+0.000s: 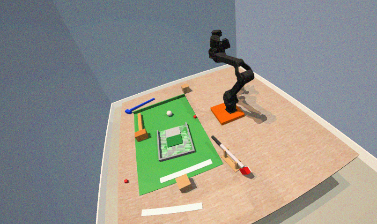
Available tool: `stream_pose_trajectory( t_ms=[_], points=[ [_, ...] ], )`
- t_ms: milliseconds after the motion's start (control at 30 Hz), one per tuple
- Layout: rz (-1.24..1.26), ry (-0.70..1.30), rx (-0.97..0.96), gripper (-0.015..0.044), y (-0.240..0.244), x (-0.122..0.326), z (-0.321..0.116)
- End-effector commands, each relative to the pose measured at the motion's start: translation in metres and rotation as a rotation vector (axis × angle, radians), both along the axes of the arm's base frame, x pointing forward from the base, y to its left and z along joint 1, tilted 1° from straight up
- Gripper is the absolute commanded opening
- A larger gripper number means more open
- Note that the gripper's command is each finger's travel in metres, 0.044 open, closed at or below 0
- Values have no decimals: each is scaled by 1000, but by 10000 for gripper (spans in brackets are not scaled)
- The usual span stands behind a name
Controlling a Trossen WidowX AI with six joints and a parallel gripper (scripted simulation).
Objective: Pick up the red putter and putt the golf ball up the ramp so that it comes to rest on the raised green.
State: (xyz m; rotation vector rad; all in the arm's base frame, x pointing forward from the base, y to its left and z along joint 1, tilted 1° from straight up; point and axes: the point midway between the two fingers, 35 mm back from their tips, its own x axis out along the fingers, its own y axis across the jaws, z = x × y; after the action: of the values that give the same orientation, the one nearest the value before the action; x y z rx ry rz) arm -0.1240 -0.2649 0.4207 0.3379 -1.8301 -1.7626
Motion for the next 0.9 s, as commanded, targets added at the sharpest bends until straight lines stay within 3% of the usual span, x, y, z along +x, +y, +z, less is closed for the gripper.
stream_pose_trajectory(
  t_ms=[0,267,467,667,867],
  points=[
    [8,5,10,426,-2,2,-1],
    [353,275,416,440,-64,101,-31],
    [641,586,671,440,-82,196,-62],
    [920,968,842,440,-67,293,-98],
    [1182,1411,915,440,-21,381,-137]
  ],
)
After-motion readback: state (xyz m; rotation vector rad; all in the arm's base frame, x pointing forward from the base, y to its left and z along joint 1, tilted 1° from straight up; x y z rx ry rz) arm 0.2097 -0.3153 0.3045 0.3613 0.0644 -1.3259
